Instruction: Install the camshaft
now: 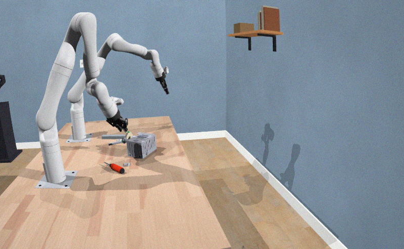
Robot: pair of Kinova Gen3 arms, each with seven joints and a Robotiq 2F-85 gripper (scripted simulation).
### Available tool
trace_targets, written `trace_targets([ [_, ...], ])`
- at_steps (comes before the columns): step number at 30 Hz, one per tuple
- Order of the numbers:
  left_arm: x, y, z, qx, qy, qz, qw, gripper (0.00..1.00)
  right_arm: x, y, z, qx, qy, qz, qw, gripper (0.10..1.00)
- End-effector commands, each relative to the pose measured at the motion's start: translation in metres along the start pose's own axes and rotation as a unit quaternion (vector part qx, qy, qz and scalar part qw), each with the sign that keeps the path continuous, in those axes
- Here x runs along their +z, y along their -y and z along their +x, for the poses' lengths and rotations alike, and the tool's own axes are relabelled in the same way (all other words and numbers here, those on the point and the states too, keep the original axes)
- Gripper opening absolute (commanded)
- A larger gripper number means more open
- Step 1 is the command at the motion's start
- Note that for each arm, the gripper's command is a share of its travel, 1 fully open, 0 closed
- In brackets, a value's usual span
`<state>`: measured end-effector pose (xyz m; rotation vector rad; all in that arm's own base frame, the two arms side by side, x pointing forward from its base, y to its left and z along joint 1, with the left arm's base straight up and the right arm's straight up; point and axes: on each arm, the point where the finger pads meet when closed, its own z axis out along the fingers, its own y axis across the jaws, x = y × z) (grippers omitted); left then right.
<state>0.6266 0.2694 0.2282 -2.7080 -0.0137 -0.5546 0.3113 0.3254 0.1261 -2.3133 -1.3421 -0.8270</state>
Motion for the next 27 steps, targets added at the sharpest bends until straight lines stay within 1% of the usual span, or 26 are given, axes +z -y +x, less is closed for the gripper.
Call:
trace_targets([
  [1,-0.001,0.001,0.001,0.0,-0.001,0.0,1.0,1.0,-0.001,0.0,0.001,0.0,-0.001,0.0,1.0,0.376],
  [10,-0.001,0.001,0.001,0.0,-0.001,0.0,1.0,1.0,-0.003,0.0,0.001,0.0,-0.001,0.0,1.0,0.376],
  [17,-0.001,0.001,0.001,0.0,-0.001,0.0,1.0,1.0,-0.007,0.0,0.005,0.0,-0.001,0.0,1.0,0.376],
  [27,-0.001,0.001,0.001,0.0,-0.001,0.0,1.0,1.0,-0.028,0.0,0.022,0.0,-0.001,0.0,1.0,0.376],
])
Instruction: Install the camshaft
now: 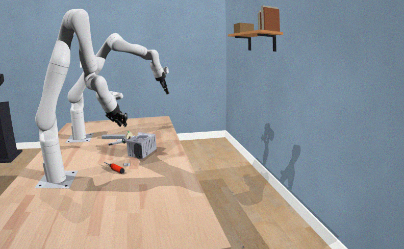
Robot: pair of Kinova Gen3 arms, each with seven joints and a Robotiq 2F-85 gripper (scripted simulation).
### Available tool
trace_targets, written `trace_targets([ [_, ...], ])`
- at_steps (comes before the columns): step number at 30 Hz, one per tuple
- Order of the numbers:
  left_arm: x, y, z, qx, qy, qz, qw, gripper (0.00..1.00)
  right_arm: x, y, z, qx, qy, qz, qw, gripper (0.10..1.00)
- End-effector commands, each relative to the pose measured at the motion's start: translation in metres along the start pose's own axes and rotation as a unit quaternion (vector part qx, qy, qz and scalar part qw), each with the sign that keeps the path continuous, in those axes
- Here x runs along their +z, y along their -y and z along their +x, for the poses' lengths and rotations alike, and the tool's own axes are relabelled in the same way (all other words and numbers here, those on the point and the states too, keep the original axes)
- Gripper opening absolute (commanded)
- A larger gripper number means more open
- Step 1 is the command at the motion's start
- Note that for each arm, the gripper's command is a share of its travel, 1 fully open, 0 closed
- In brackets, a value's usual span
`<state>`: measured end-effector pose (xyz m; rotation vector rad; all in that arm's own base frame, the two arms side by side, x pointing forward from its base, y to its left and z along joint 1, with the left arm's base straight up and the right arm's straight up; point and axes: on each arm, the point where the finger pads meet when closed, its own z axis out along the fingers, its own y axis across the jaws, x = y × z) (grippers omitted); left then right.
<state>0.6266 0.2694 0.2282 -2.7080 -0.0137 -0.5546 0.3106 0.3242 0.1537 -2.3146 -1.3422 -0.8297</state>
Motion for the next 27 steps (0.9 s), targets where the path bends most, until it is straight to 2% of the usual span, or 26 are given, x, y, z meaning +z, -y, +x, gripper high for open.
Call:
trace_targets([
  [1,-0.001,0.001,0.001,0.0,-0.001,0.0,1.0,1.0,-0.009,0.0,0.008,0.0,-0.001,0.001,1.0,0.376],
  [5,-0.001,0.001,0.001,0.0,-0.001,0.0,1.0,1.0,-0.017,0.0,0.015,0.0,-0.001,0.001,1.0,0.376],
  [13,-0.001,0.001,0.001,0.0,-0.001,0.0,1.0,1.0,-0.025,0.0,0.021,0.0,-0.001,0.001,1.0,0.376],
  [27,-0.001,0.001,0.001,0.0,-0.001,0.0,1.0,1.0,-0.027,0.0,0.023,0.0,-0.001,0.001,1.0,0.376],
])
